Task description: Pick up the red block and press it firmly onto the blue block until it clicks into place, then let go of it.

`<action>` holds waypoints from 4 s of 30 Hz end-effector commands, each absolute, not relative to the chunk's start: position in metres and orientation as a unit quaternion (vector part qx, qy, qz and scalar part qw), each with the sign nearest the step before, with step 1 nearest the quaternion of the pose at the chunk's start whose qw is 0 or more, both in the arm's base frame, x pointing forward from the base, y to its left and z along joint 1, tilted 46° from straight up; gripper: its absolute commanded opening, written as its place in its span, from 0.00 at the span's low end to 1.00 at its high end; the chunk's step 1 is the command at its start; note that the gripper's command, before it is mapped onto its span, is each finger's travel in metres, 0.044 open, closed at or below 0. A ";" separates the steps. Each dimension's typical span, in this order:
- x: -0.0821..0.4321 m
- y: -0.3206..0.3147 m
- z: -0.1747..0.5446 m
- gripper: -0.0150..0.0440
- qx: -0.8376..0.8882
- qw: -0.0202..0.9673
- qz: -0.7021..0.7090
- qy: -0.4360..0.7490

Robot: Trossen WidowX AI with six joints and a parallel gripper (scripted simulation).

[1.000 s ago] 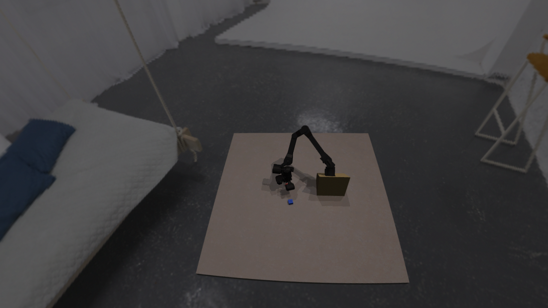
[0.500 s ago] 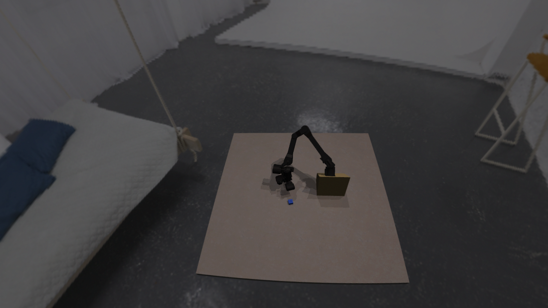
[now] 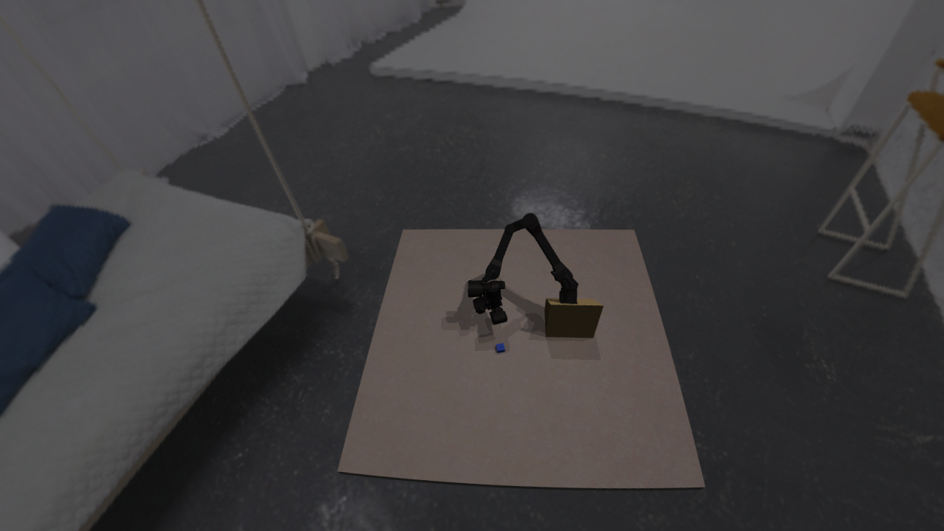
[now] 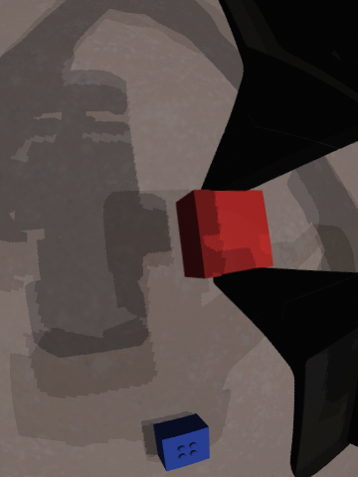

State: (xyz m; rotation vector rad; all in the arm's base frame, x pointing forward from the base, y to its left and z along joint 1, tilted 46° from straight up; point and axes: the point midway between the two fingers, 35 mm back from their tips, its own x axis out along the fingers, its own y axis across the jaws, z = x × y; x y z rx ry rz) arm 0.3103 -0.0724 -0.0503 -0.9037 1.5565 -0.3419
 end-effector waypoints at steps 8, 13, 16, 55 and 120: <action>0.308 -0.033 -0.013 0.25 -0.388 0.613 -0.151 0.672; 0.305 -0.021 -0.001 0.25 -0.389 0.612 -0.153 0.671; 0.305 -0.021 -0.002 0.25 -0.389 0.612 -0.153 0.671; 0.278 0.017 -0.150 0.25 -0.372 0.623 -0.168 0.667; 0.280 0.002 -0.167 0.25 -0.373 0.622 -0.169 0.667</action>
